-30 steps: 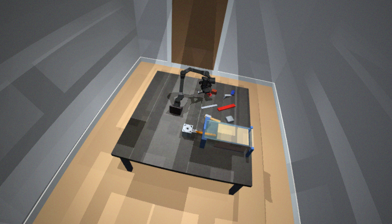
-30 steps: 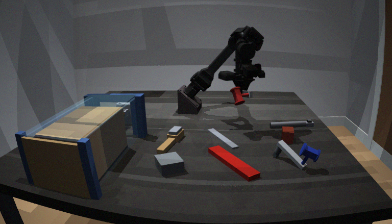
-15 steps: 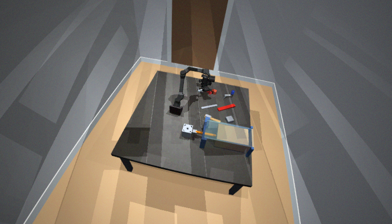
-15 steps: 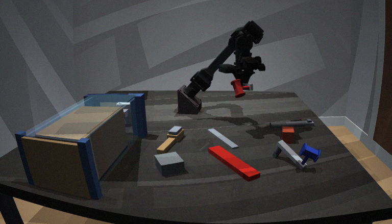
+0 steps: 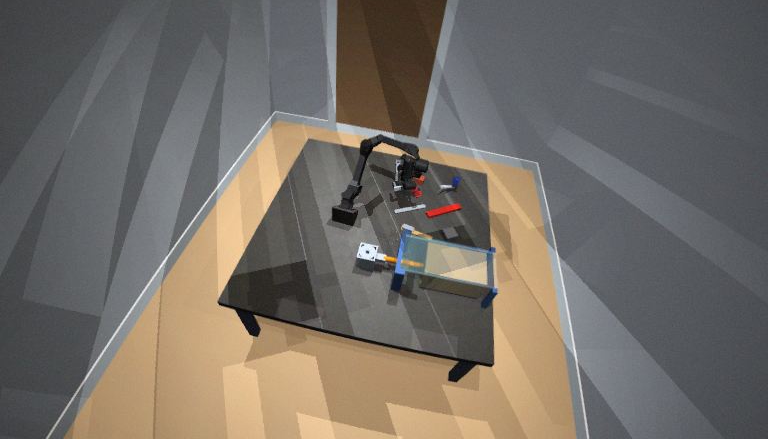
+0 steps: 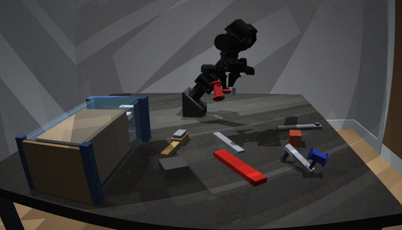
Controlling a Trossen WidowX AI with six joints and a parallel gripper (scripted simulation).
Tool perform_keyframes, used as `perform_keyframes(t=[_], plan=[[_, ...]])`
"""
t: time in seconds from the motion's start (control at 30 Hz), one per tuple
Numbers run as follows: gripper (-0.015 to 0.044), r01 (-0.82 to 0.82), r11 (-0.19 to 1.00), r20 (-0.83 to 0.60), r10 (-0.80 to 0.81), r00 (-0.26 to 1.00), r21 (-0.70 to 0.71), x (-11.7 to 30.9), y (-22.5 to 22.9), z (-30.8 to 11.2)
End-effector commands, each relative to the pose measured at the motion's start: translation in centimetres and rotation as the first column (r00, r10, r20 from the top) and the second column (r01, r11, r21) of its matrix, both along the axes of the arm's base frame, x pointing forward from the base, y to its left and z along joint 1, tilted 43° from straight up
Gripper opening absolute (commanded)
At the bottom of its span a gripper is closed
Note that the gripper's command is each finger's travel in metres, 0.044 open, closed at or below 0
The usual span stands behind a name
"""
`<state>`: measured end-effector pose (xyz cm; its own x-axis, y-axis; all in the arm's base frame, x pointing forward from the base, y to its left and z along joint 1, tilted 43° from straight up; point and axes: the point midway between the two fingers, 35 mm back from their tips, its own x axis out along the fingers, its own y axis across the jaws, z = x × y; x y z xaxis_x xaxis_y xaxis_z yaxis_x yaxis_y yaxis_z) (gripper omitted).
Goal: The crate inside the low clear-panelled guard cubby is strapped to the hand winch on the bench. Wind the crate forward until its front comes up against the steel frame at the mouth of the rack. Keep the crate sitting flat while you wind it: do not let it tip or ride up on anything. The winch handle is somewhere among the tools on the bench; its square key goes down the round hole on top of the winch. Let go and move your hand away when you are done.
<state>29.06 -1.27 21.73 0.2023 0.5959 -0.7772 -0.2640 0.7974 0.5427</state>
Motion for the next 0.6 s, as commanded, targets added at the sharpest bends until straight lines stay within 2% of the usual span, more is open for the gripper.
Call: perform_keyframes(t=[0.0, 0.57], plan=[[0.0000, 0.030, 0.999, -0.013, -0.030, 0.999, -0.015, 0.6, -2.2, -1.3], [0.0000, 0.138, 0.990, -0.098, -0.141, 0.985, -0.035, 0.9, -11.1, -7.5]])
